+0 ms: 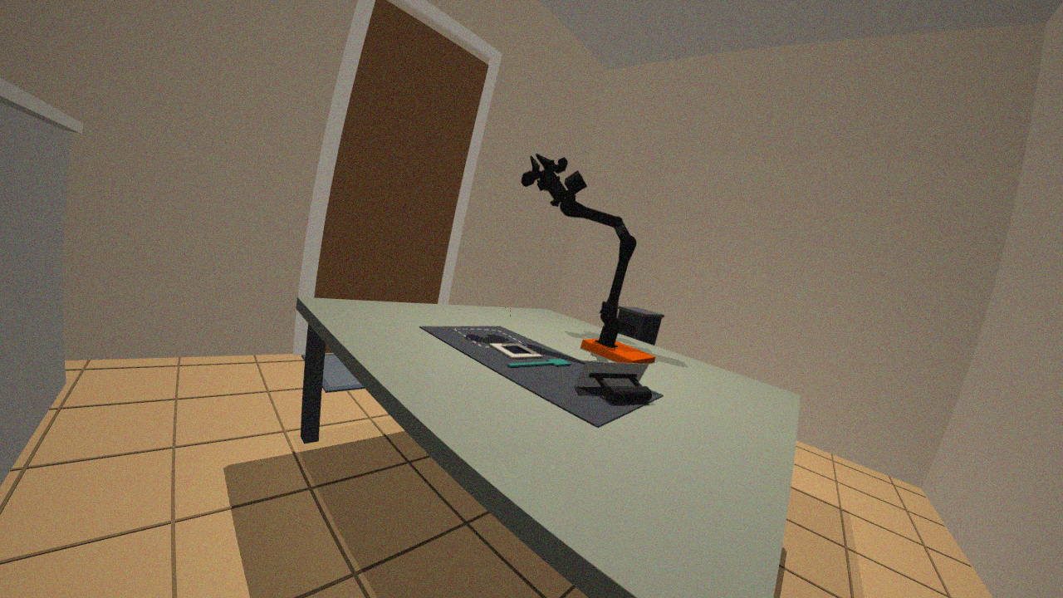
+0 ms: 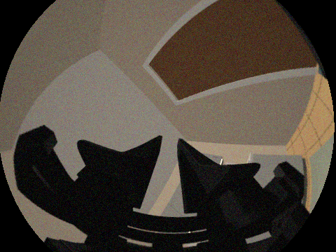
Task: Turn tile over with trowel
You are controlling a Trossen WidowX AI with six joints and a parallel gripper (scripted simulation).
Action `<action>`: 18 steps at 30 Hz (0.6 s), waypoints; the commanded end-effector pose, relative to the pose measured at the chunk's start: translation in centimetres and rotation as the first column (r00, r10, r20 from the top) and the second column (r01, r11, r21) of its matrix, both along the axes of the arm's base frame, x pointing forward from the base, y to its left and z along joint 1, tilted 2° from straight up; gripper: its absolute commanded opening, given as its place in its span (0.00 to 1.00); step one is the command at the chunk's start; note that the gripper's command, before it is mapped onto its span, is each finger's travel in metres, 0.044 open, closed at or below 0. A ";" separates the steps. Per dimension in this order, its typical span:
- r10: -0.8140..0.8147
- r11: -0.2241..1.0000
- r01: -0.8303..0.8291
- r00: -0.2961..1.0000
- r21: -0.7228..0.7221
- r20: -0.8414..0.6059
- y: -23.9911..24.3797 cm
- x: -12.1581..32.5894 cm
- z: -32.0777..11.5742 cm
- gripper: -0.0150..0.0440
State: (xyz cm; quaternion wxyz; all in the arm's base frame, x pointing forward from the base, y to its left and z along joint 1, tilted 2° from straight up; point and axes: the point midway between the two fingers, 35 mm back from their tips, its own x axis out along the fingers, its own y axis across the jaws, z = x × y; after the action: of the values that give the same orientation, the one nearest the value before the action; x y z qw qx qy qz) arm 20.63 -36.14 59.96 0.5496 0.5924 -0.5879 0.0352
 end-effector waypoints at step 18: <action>0.426 0.864 -0.335 0.884 0.375 -0.192 6.2 17.6 -9.6 0.42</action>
State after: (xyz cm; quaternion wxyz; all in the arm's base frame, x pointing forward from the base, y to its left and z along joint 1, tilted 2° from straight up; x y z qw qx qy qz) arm 35.84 -31.69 51.62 0.5109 0.7541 -0.4116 -0.0310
